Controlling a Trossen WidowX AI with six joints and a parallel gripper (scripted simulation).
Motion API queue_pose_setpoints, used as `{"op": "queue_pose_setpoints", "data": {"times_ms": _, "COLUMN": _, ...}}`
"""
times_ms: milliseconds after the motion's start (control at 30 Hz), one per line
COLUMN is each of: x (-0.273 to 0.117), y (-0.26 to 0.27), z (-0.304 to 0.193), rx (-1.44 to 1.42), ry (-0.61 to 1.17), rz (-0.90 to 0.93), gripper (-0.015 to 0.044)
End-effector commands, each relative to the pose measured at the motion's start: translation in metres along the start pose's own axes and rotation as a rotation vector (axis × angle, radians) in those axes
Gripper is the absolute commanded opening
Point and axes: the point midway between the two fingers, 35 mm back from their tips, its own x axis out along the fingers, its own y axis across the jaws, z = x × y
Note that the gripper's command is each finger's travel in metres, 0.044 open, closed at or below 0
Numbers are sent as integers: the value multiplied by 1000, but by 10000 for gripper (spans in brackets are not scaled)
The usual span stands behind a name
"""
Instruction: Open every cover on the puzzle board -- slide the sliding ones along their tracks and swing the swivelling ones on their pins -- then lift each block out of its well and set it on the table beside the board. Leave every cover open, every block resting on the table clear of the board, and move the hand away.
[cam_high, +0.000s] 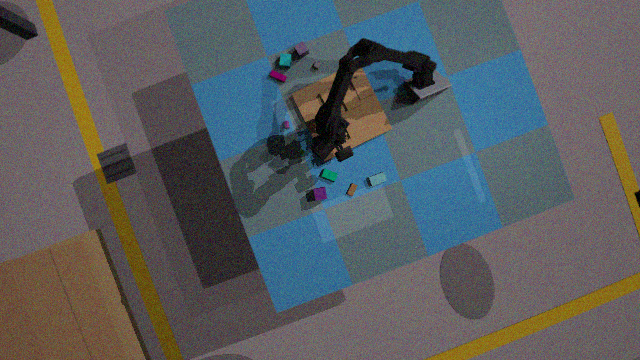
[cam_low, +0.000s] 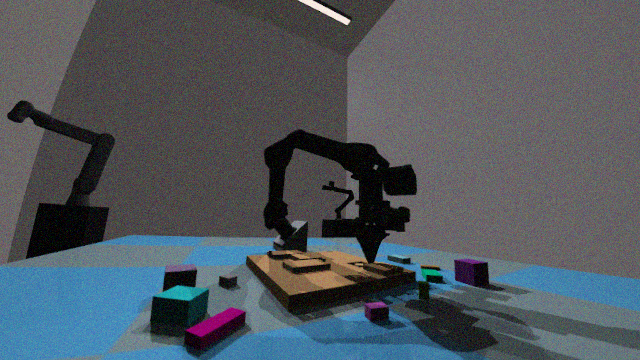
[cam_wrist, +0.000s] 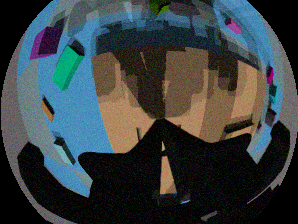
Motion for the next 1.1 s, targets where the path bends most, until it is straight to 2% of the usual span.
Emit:
{"op": "queue_pose_setpoints", "data": {"times_ms": 0, "x": -3, "y": 1, "z": 2, "rx": 1, "ry": 0, "rz": -3, "gripper": 0}}
{"op": "queue_pose_setpoints", "data": {"times_ms": 900, "x": -38, "y": 2, "z": 8, "rx": 1, "ry": 0, "rz": -2, "gripper": 0}}
{"op": "queue_pose_setpoints", "data": {"times_ms": 1067, "x": -41, "y": -18, "z": 0, "rx": -153, "ry": -6, "rz": -5, "gripper": 0}}
